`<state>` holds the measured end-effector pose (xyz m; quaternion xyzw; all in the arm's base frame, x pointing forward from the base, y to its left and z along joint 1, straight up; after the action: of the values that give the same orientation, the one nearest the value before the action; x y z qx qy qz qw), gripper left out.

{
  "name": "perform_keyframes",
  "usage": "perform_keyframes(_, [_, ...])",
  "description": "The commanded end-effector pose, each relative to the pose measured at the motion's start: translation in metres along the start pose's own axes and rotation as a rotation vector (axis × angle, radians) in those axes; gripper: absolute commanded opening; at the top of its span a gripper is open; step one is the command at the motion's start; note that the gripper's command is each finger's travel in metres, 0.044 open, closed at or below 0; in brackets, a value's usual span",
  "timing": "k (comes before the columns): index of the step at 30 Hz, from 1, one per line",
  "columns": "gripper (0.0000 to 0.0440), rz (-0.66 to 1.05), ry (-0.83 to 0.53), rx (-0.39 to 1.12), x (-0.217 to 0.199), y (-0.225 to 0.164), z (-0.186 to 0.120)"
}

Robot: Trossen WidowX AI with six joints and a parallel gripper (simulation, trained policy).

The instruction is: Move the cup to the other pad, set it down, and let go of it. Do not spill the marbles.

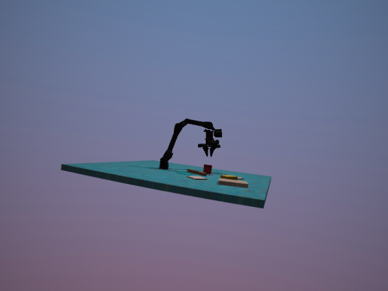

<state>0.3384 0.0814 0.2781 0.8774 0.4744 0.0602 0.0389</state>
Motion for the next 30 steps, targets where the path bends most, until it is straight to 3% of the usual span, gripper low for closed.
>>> perform_keyframes(1, [0.0171, 0.01, -0.055, 0.034, 0.0, -0.001, 0.012])
perform_keyframes(30, [0.0188, -0.007, -0.219, 0.14, -0.005, -0.008, 0.112])
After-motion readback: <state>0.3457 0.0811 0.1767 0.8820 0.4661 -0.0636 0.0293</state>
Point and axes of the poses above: the point midway between the two fingers, 35 mm back from their tips, its own z axis out along the fingers, its own x axis across the jaws, y = z × x, the point moved 9 cm from there along -z, back along the fingers, and after that the axes turned 7 degrees about -z, right-handed, at the moved point
